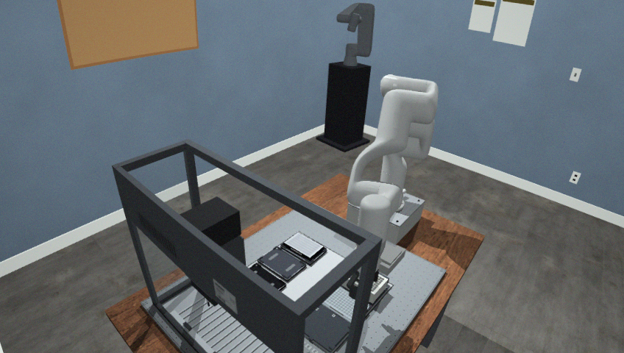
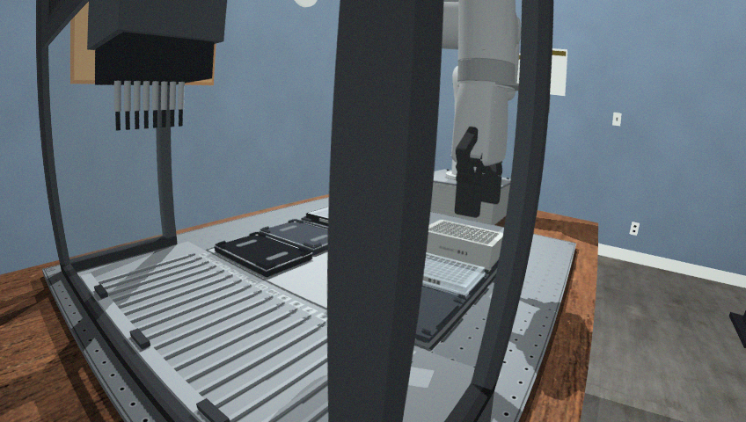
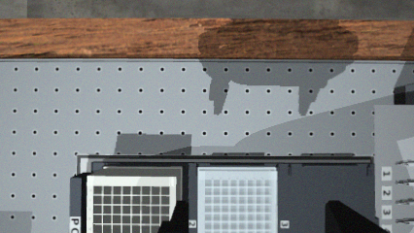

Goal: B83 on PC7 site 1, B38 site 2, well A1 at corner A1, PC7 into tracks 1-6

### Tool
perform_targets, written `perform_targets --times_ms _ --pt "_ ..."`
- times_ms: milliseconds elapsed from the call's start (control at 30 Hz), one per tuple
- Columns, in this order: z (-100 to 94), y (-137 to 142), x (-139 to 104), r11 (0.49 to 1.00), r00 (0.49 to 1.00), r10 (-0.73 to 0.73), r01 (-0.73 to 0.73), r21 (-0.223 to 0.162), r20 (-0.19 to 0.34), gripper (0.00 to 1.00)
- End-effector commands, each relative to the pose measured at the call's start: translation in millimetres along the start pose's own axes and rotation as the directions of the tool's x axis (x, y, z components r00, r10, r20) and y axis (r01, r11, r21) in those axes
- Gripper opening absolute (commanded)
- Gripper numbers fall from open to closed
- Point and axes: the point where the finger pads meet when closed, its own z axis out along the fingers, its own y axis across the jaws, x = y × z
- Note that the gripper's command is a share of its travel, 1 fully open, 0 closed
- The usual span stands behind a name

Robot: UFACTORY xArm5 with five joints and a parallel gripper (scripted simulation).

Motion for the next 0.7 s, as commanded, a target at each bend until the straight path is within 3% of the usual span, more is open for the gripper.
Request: perform_targets --times_ms 0,200,667 --pt "-1.1 2 22 1.000 1.000 0.000 0.000 -0.011 0.023 1.00" --pt "-0.4 2 52 1.000 1.000 0.000 0.000 -0.011 0.023 1.00" --pt "-0.4 2 52 1.000 1.000 0.000 0.000 -0.011 0.023 1.00"
